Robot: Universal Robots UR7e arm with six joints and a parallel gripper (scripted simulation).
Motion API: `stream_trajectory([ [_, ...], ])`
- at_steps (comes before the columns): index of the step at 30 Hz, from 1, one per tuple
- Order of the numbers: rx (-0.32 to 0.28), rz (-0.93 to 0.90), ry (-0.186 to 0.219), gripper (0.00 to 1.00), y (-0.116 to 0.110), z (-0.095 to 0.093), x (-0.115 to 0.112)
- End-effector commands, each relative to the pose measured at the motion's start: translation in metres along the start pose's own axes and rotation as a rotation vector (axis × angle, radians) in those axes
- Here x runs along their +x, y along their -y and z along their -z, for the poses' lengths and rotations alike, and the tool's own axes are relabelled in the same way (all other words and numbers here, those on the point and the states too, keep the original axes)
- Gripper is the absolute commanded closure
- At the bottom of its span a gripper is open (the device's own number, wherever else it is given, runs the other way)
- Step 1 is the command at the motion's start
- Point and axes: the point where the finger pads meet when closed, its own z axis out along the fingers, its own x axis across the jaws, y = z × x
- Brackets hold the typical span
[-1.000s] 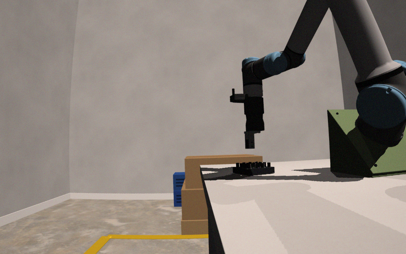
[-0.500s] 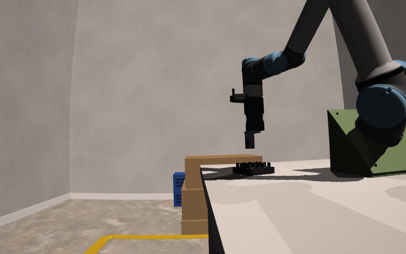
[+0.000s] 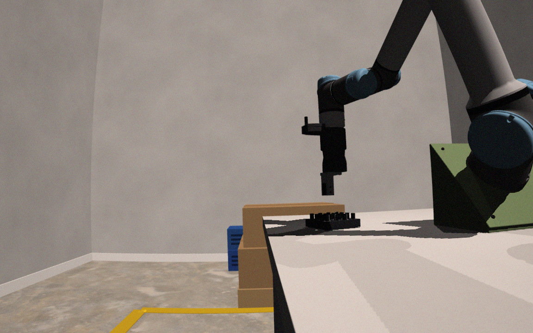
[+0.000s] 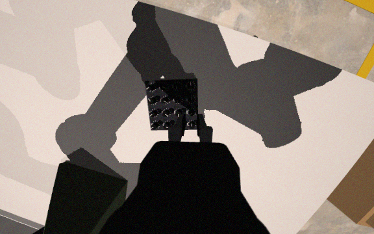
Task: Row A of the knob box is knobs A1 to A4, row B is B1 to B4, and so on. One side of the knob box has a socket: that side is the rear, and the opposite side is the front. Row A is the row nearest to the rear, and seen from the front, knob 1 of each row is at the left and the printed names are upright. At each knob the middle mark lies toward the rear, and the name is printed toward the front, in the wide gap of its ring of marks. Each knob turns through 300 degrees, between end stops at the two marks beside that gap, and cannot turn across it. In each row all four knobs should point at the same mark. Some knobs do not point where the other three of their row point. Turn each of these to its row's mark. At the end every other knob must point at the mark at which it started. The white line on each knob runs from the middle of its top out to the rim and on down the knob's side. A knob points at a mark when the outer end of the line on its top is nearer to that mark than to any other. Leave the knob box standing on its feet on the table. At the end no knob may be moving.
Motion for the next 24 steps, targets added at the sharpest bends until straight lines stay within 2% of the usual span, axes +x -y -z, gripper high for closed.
stream_trajectory([
  [1,-0.001,-0.001,0.004,0.54,0.0,-0.006,-0.002],
  [24,-0.001,-0.001,0.004,0.54,0.0,-0.031,-0.002],
])
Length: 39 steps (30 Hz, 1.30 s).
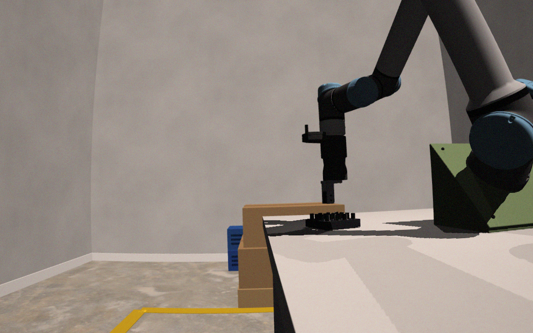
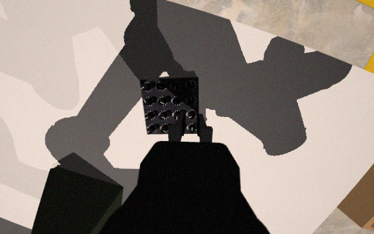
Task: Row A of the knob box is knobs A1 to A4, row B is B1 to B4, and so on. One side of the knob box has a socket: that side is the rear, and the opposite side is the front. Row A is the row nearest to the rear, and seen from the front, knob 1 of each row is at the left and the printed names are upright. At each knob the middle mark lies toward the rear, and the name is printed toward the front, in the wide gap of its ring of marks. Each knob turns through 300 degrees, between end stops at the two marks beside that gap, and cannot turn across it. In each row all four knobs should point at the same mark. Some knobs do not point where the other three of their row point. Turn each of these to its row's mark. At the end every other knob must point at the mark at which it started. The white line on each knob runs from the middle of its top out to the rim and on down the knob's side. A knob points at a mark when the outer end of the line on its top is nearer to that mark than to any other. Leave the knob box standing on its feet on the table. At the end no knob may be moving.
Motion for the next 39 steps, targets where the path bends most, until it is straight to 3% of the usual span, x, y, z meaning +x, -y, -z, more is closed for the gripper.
stream_trajectory([
  [1,0.0,0.0,0.001,0.54,0.0,-0.007,-0.001],
  [16,0.0,0.0,0.001,0.54,0.0,-0.02,-0.001],
  [39,0.001,0.0,-0.001,0.54,0.0,-0.02,0.0],
])
